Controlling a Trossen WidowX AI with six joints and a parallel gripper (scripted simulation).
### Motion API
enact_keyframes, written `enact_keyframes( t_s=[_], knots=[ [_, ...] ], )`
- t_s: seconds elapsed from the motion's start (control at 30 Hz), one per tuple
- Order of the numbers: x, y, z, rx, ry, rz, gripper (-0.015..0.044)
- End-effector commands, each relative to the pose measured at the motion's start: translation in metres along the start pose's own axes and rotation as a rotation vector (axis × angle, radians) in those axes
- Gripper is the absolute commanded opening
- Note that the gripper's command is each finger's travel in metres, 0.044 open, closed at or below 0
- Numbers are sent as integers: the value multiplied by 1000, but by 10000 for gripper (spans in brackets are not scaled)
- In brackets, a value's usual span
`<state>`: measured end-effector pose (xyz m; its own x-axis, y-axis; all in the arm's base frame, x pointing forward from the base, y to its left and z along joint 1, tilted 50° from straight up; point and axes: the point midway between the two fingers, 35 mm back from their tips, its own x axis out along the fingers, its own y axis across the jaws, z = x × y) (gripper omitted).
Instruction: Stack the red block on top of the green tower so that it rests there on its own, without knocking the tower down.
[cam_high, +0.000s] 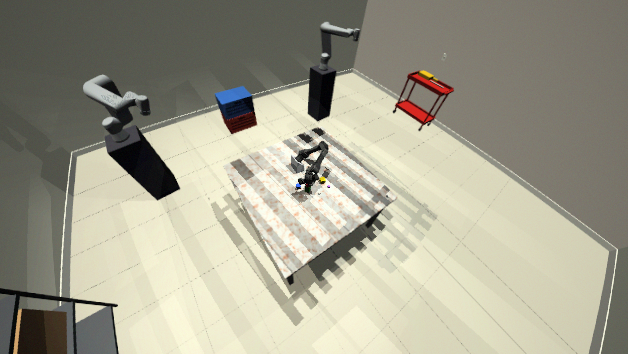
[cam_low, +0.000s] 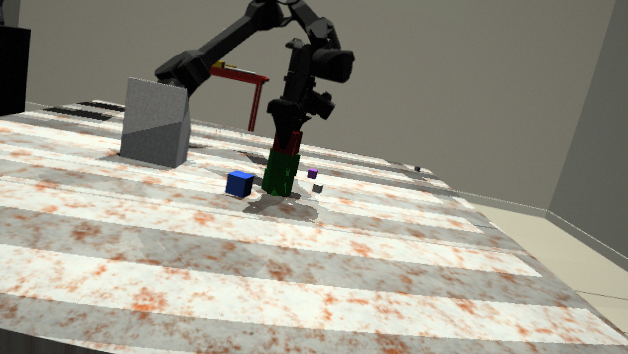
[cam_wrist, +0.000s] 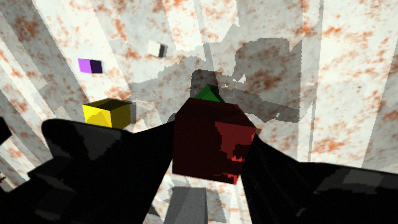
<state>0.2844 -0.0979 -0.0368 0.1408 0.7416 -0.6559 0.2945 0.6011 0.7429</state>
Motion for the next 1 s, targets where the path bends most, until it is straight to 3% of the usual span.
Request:
enact_keyframes(
  t_s=[0.0, 0.57, 0.97],
  knots=[
    [-2, 0, 0, 6, -2, 2, 0],
    [0, 0, 0, 0, 0, 0, 440],
    [0, 0, 0, 0, 0, 0, 440]
  ],
)
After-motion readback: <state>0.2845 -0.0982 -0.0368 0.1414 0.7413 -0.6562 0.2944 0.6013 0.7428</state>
